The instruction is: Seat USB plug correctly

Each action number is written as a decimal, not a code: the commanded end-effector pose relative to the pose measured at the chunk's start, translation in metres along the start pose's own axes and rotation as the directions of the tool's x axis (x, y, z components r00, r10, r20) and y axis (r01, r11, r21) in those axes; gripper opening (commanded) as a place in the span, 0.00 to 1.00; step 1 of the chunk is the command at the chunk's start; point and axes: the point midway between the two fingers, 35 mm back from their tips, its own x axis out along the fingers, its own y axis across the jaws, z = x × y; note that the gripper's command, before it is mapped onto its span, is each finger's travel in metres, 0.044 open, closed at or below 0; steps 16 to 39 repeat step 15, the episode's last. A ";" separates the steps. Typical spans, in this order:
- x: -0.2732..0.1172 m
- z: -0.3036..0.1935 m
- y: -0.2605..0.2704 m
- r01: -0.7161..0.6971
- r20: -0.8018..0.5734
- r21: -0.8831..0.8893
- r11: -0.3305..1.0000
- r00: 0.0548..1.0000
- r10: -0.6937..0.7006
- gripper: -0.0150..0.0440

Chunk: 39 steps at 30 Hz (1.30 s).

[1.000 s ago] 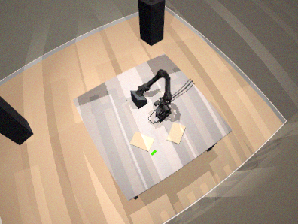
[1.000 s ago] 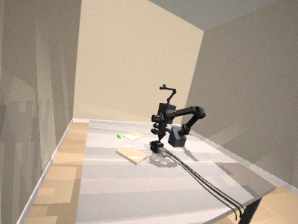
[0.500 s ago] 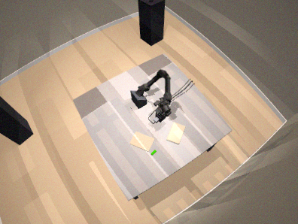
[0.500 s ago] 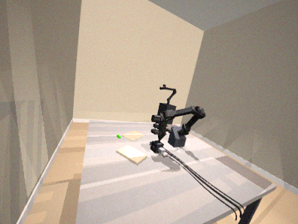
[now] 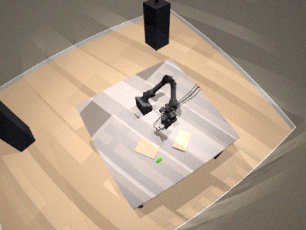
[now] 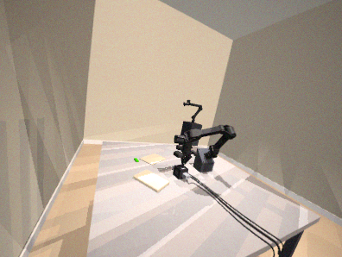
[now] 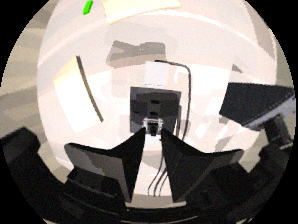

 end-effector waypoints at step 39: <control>-0.011 0.000 0.000 0.000 0.000 0.000 1.000 1.000 0.000 0.42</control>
